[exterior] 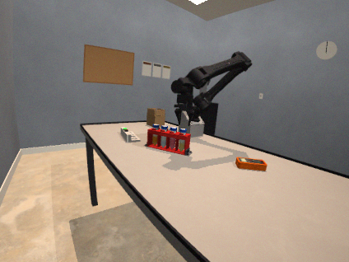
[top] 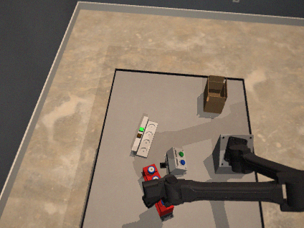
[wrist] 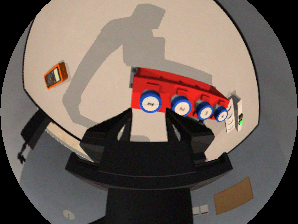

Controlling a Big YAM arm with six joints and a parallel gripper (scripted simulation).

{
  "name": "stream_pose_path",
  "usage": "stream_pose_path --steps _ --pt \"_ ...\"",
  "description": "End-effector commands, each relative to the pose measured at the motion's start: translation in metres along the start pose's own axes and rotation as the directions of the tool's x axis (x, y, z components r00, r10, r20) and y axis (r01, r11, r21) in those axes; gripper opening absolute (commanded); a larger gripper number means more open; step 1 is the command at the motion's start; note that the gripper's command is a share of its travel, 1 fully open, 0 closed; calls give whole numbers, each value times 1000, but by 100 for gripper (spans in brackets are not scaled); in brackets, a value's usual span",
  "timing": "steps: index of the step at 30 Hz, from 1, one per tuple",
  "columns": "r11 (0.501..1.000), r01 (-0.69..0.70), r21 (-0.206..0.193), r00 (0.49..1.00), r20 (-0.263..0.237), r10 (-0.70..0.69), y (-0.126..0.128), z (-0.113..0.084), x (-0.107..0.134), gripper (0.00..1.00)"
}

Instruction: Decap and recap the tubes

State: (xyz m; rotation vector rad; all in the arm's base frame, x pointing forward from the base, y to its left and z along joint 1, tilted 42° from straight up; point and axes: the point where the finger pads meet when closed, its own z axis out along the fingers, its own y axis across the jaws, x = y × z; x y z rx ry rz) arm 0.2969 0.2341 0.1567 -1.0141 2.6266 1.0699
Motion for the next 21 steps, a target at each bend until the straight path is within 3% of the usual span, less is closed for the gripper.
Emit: stream_pose_path --steps 1,7,10,21 --pt "1000 -4 -1 1000 -10 4 -1 17 1 49" --pt "1000 -5 0 1000 -9 5 -2 28 2 49" --pt "1000 10 6 1000 18 -10 0 16 -8 49" --pt "1000 -8 13 1000 26 8 -9 16 -13 49"
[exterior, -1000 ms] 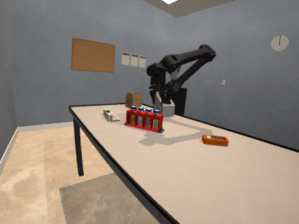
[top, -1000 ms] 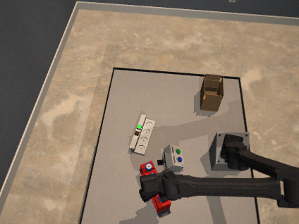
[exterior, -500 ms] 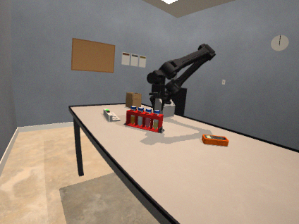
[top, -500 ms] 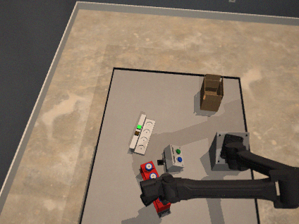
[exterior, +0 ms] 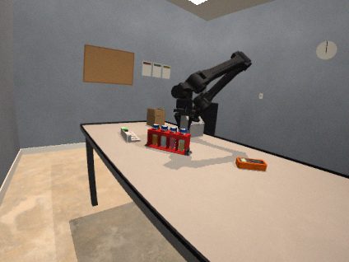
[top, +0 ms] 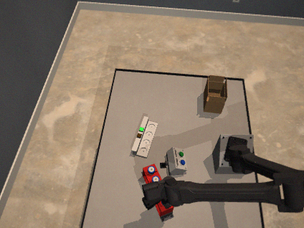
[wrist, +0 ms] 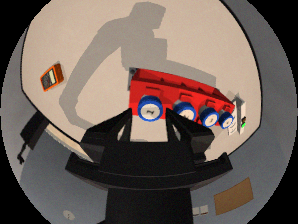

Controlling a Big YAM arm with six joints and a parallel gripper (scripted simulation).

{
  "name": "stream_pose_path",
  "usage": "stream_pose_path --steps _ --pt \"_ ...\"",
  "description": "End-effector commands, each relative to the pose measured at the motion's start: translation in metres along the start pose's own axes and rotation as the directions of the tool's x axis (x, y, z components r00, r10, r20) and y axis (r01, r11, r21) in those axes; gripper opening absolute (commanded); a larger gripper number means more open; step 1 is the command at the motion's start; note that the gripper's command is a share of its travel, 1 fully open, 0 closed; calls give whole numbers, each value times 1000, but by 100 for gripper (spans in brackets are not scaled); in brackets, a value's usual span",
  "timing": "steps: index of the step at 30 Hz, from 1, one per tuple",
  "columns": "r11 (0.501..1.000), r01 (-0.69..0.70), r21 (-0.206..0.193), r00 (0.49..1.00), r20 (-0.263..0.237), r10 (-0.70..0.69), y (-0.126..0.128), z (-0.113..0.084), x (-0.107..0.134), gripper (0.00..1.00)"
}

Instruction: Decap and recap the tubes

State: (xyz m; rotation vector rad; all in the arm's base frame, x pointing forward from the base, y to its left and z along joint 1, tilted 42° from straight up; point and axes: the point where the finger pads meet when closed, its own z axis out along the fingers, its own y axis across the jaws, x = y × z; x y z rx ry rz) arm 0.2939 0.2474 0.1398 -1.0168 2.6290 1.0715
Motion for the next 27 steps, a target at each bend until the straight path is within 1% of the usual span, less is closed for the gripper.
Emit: stream_pose_path --steps 1,2,3,8,23,27 --pt "1000 -8 14 1000 29 8 -8 -6 -14 49" --pt "1000 -8 14 1000 29 8 -8 -6 -14 49" --pt "1000 11 8 1000 21 -11 0 -6 -10 49" --pt "1000 16 14 999 34 -16 -4 -7 -22 49" --pt "1000 10 14 999 31 -11 -4 -11 -22 49" --pt "1000 19 9 999 26 -20 0 -3 -23 49"
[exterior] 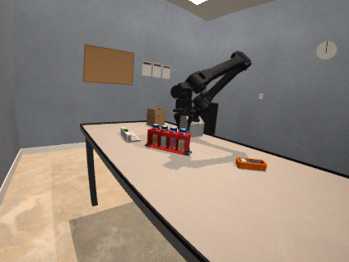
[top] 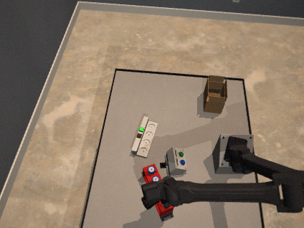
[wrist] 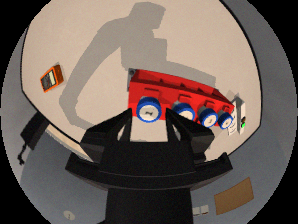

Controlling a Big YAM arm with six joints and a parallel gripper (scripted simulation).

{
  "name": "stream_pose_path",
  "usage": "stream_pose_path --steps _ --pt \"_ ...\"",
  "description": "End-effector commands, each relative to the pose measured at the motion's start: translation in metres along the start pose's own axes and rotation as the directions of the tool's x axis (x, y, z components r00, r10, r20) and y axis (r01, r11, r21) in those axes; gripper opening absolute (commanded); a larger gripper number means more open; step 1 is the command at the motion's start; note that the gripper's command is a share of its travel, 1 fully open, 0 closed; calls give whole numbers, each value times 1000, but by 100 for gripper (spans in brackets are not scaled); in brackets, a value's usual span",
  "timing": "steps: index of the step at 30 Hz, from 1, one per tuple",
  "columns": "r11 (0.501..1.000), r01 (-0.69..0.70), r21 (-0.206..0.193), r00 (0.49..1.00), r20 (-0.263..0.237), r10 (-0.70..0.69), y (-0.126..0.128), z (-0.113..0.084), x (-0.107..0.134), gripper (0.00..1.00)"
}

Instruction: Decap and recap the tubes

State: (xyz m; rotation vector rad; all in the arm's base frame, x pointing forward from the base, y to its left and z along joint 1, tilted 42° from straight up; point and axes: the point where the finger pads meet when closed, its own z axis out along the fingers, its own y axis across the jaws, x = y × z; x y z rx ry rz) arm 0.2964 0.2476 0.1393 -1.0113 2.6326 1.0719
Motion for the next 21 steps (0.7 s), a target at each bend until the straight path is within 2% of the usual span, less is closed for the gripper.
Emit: stream_pose_path --steps 1,7,18,21 --pt "1000 24 7 999 21 -24 3 0 -19 49" --pt "1000 2 5 1000 5 -2 -1 7 -5 49" --pt "1000 0 0 1000 -6 0 0 15 -1 49" --pt "1000 -2 4 1000 3 2 -2 12 -2 49"
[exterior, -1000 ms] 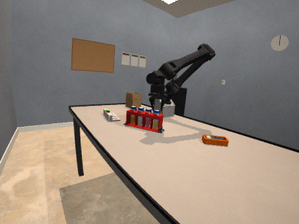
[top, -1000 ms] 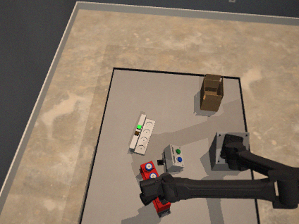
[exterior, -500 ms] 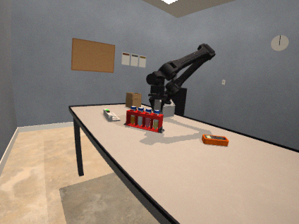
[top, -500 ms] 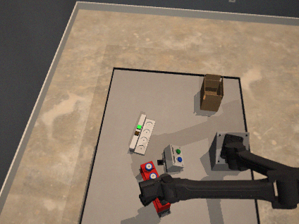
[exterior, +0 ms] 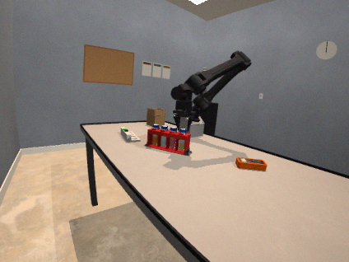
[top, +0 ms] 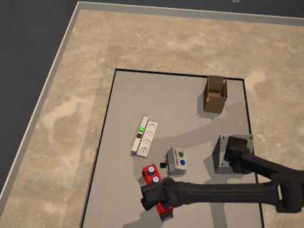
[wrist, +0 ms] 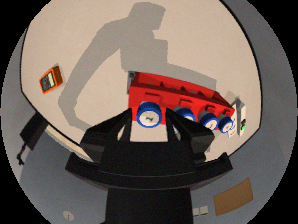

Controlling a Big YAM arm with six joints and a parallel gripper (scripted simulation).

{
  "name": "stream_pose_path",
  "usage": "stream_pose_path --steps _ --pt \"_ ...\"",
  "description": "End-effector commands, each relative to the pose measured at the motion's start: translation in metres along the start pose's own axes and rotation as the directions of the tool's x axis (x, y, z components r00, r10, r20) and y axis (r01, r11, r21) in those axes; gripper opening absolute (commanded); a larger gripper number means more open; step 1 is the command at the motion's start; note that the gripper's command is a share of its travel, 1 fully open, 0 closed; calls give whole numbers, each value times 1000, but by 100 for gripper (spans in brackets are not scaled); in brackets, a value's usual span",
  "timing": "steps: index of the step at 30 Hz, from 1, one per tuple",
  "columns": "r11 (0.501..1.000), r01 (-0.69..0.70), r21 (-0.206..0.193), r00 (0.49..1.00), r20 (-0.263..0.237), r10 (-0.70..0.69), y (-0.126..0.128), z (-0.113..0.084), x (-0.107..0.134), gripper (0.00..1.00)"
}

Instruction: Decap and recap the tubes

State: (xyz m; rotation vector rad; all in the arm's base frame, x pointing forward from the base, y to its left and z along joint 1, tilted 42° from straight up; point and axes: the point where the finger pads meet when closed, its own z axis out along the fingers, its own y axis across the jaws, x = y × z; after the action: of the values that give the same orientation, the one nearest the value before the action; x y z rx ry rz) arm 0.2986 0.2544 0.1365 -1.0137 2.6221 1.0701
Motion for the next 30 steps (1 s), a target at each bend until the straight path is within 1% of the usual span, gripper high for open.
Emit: stream_pose_path --steps 1,22,23,30 --pt "1000 -9 2 1000 -4 9 -2 6 3 49" --pt "1000 1 4 1000 2 -1 0 5 4 49" --pt "1000 8 6 1000 14 -8 0 -1 -4 0" --pt "1000 8 6 1000 14 -8 0 -1 -4 0"
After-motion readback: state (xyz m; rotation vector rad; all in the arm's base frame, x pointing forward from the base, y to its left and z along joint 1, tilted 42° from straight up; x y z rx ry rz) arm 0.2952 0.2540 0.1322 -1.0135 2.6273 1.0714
